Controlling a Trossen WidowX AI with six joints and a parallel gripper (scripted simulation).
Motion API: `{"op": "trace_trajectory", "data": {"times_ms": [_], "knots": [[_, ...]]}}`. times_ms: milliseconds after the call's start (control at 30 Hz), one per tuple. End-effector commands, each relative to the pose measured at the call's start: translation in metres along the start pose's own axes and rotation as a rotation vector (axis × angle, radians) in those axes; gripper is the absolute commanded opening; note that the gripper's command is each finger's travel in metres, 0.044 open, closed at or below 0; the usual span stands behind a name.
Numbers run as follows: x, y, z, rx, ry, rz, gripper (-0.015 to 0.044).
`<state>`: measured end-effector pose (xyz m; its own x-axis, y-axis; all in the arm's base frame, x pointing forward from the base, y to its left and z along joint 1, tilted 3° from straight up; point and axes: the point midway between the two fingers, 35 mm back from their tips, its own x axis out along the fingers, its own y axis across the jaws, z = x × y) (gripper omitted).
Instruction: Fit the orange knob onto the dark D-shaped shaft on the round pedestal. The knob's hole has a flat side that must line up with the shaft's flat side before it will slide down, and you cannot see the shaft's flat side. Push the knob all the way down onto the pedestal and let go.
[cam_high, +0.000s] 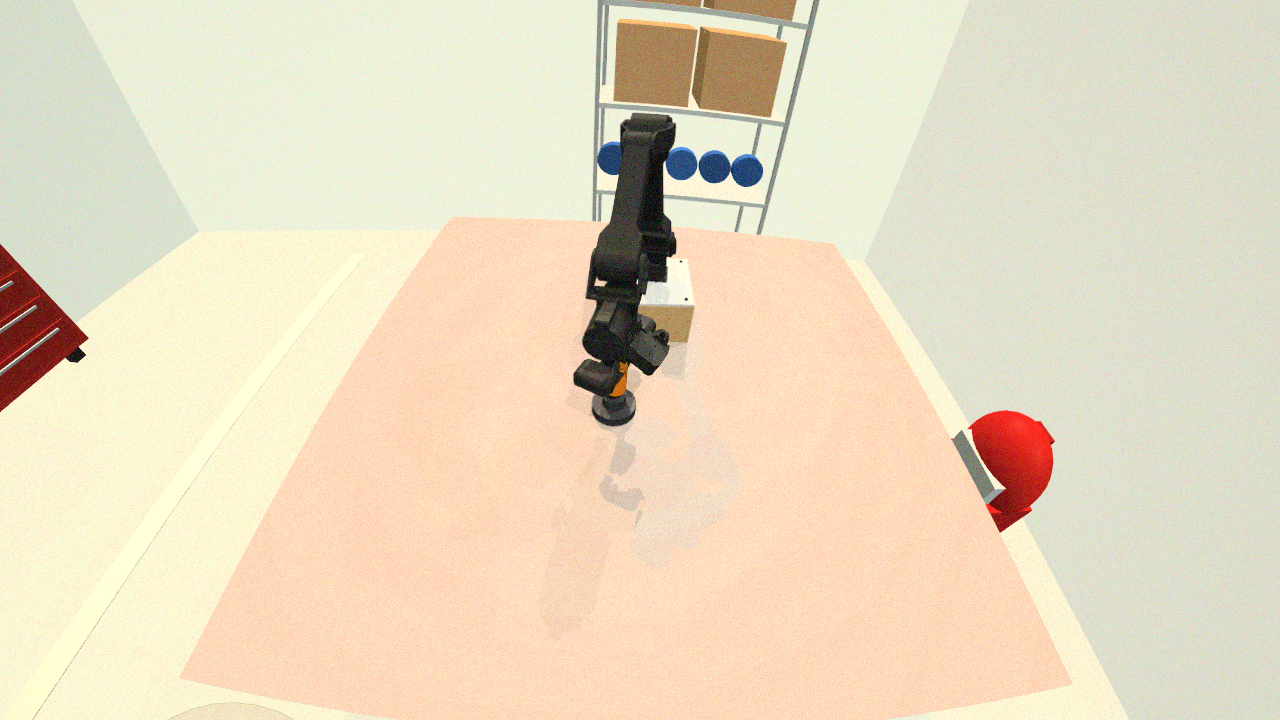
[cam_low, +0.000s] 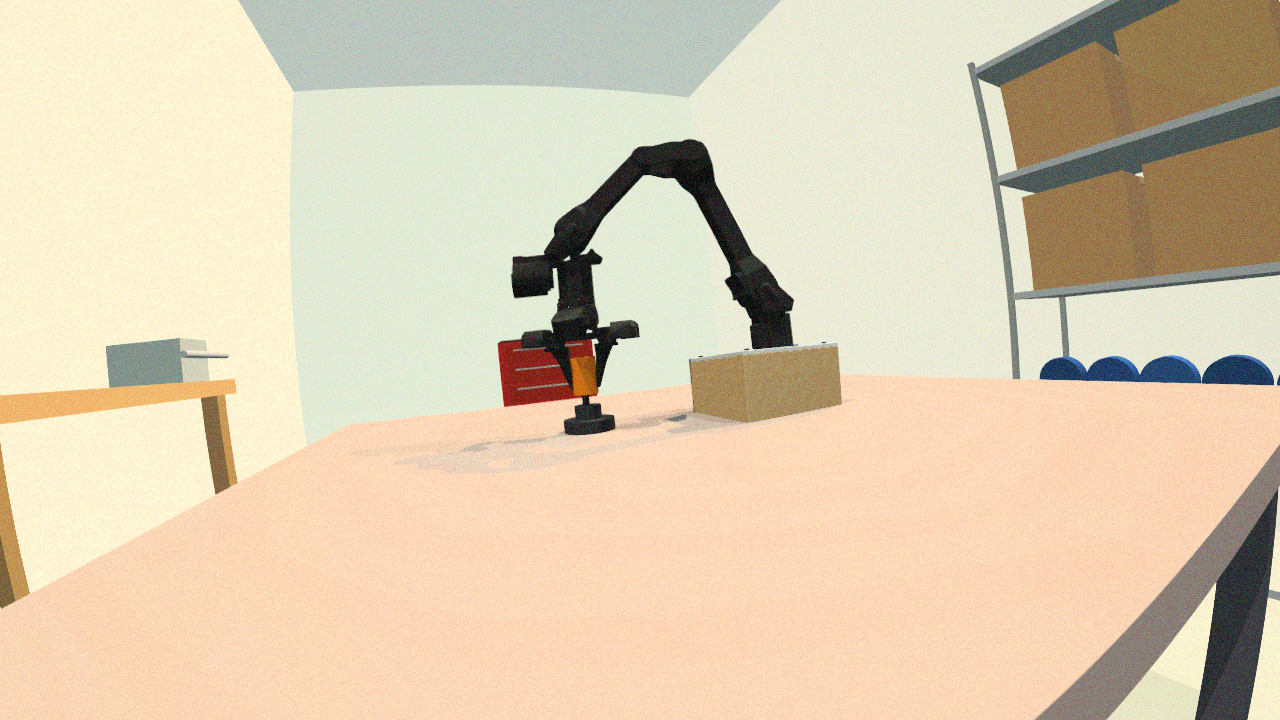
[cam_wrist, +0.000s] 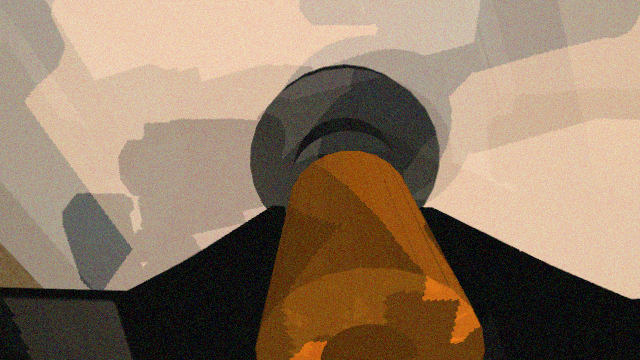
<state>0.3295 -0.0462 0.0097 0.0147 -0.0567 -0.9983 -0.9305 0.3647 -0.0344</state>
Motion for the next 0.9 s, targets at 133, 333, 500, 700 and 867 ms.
{"op": "trace_trajectory", "data": {"times_ms": [133,333,500,700,867], "knots": [[0.0003,-0.0018,-0.0001,-0.003,0.003,-0.004,0.0000],[-0.0028,-0.0025,0.0002,-0.003,0.003,-0.004,0.0000],[-0.0049,-0.0035,0.0005,-0.029,0.003,-0.004,0.0000],[-0.0059,-0.0057,0.0011,-0.213,0.003,-0.004,0.0000],[-0.0041,-0.0049,0.0009,-0.213,0.003,-0.004,0.0000]]}}
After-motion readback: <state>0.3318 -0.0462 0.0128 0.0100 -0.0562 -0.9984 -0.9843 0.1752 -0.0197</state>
